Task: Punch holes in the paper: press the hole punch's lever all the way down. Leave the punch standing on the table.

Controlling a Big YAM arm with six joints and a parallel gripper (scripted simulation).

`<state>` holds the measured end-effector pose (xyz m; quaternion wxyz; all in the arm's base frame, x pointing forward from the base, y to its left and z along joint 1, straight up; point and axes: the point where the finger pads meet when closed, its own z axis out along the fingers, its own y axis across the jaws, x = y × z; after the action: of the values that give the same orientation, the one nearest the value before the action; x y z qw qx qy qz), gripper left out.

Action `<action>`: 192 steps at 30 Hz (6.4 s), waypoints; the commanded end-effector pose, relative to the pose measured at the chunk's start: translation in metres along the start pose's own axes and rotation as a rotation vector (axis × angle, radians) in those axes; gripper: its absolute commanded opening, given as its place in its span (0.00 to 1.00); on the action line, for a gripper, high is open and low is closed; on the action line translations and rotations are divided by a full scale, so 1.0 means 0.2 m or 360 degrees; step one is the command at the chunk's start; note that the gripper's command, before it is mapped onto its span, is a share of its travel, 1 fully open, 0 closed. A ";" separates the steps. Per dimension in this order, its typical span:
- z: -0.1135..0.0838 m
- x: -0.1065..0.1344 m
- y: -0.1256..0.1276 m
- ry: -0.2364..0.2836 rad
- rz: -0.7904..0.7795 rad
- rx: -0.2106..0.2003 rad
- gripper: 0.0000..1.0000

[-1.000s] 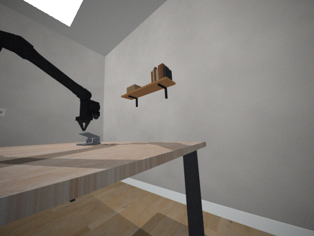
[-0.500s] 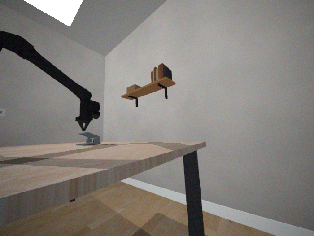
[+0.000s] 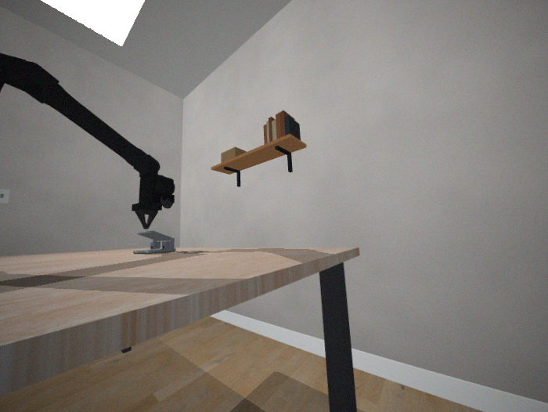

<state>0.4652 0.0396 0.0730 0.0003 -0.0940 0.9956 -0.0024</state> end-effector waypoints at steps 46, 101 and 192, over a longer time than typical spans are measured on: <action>-0.05 -0.08 0.02 -0.0068 -0.0021 0.0009 0.00; 0.06 -0.02 0.03 -0.0022 -0.0021 0.0005 0.00; 0.19 0.02 0.02 0.0002 -0.0021 -0.0001 0.00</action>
<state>0.4634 0.0390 0.0535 0.0104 -0.0939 0.9955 -0.0036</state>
